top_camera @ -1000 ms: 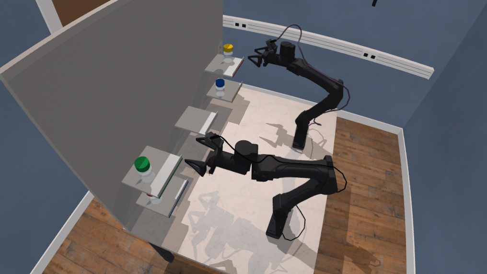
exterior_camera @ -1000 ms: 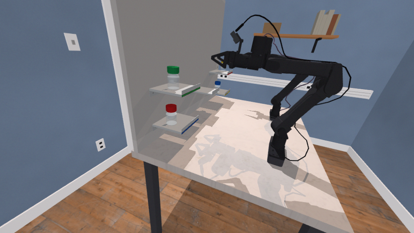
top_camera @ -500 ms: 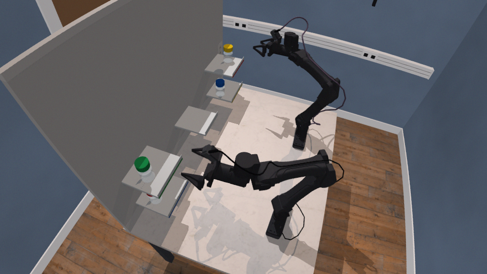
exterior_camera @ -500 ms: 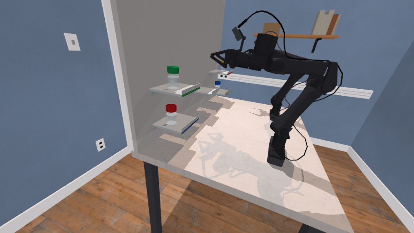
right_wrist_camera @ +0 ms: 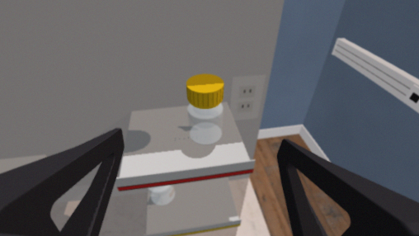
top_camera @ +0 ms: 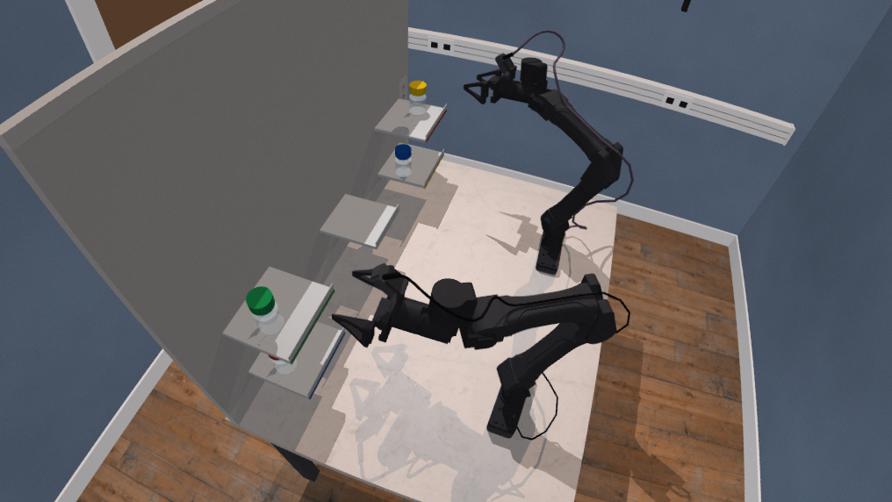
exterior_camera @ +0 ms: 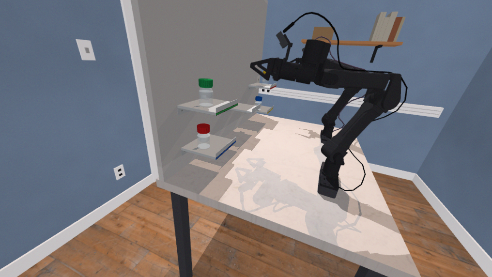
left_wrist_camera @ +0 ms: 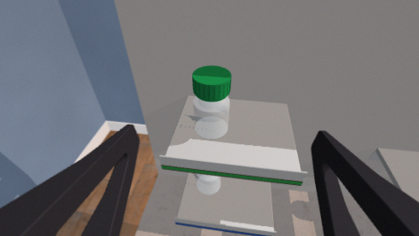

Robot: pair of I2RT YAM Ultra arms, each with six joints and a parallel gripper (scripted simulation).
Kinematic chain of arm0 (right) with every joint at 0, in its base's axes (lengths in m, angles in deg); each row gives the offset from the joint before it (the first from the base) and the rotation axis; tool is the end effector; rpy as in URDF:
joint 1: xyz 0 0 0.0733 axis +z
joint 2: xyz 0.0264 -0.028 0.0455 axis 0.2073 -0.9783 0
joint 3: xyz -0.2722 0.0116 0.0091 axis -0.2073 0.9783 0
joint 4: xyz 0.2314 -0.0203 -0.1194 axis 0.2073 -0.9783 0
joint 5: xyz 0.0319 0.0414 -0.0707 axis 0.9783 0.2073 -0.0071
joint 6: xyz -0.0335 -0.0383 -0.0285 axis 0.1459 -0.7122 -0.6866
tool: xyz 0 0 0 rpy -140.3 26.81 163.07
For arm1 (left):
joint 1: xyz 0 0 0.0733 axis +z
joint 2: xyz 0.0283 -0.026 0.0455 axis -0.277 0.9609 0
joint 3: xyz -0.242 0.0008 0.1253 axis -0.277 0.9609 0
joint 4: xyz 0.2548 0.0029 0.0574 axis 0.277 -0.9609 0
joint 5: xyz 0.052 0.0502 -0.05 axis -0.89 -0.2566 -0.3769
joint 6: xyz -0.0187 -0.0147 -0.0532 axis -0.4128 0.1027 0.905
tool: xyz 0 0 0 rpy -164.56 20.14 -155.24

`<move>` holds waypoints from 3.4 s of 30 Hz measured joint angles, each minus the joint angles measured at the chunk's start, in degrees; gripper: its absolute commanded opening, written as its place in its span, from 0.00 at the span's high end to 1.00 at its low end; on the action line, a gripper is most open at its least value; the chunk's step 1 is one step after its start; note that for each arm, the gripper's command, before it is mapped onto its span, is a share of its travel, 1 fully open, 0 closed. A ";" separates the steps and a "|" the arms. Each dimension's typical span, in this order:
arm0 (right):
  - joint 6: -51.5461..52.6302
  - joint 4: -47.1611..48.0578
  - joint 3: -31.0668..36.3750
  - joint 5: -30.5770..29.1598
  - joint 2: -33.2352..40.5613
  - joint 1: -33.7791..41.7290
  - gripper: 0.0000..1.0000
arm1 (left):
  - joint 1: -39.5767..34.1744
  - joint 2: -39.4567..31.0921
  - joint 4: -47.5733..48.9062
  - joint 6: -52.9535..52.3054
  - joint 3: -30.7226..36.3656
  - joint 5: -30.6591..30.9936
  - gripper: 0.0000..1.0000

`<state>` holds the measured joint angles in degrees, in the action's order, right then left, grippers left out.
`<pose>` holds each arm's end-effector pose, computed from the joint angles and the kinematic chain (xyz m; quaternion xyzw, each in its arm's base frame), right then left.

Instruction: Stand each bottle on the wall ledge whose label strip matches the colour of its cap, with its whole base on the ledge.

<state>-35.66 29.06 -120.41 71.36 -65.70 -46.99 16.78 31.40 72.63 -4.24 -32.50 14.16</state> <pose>0.2181 -0.1302 0.4626 0.1046 0.7359 -0.0240 0.6685 0.2102 0.1147 0.4198 -0.0455 0.6724 0.0310 0.7381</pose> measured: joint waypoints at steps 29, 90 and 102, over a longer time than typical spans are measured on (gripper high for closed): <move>0.96 26.14 38.66 -7.91 12.57 12.72 0.00 | 1.36 5.84 42.84 0.00 37.00 1.53 0.00; -0.20 41.62 47.32 -0.07 4.39 -0.09 0.00 | 1.53 9.81 49.66 0.20 39.65 1.79 0.00; -0.17 35.36 44.85 0.07 4.76 -0.09 0.00 | 0.68 13.66 51.71 -0.61 38.03 -0.35 0.19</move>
<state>-35.84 64.43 -75.56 71.43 -60.93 -47.08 17.46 45.06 124.35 -4.85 5.54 13.81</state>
